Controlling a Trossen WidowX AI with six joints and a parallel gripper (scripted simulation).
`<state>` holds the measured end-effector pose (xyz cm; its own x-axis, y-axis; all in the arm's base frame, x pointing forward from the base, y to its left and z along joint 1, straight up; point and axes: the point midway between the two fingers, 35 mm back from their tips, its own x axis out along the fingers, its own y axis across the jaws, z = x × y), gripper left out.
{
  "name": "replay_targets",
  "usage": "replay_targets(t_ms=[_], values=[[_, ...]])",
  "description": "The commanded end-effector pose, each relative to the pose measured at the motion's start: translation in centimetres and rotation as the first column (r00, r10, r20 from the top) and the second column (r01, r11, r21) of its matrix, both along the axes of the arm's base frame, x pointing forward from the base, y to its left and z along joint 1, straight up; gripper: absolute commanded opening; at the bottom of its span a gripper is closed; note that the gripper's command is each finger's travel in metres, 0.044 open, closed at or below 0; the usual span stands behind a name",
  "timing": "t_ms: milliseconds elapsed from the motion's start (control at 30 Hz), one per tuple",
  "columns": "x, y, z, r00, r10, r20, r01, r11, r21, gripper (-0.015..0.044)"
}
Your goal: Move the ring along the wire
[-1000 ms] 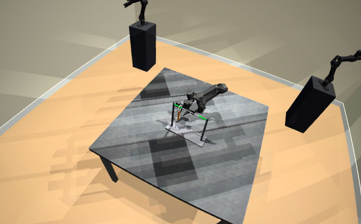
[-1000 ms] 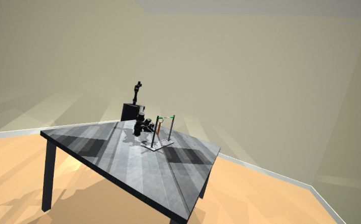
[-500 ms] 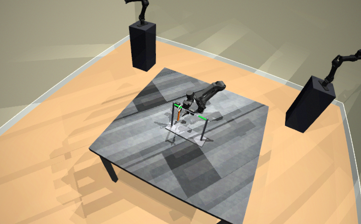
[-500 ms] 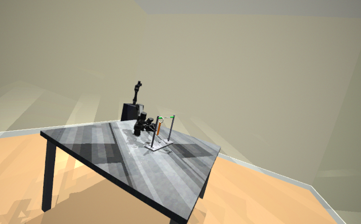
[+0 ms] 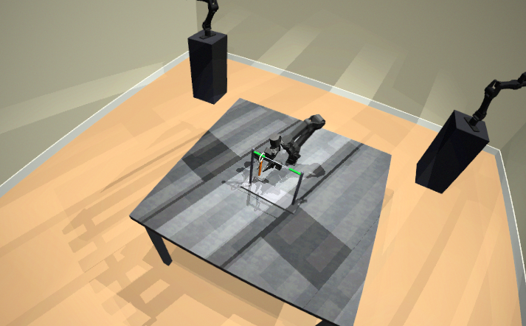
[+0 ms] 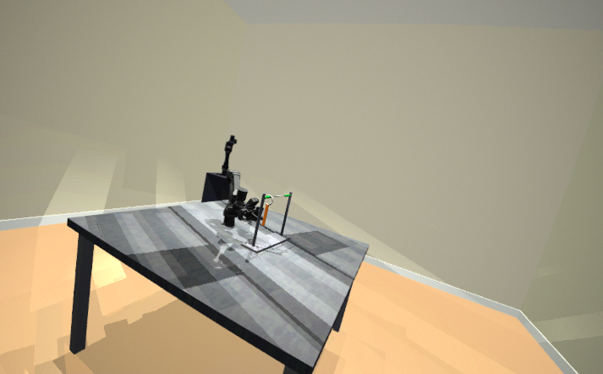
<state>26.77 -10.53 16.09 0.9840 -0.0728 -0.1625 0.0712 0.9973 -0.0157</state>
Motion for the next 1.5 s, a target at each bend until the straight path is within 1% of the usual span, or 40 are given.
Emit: replay_targets(t_ms=[0,933,1467], values=[[0.6,-0.1,0.0,1.0,-0.001,0.002,0.001,1.0,0.005,0.016],[4.9,0.0,-1.0,1.0,-0.001,0.008,0.001,1.0,0.006,0.016],[5.0,0.0,-1.1,1.0,-0.001,0.009,0.001,1.0,0.006,0.016]])
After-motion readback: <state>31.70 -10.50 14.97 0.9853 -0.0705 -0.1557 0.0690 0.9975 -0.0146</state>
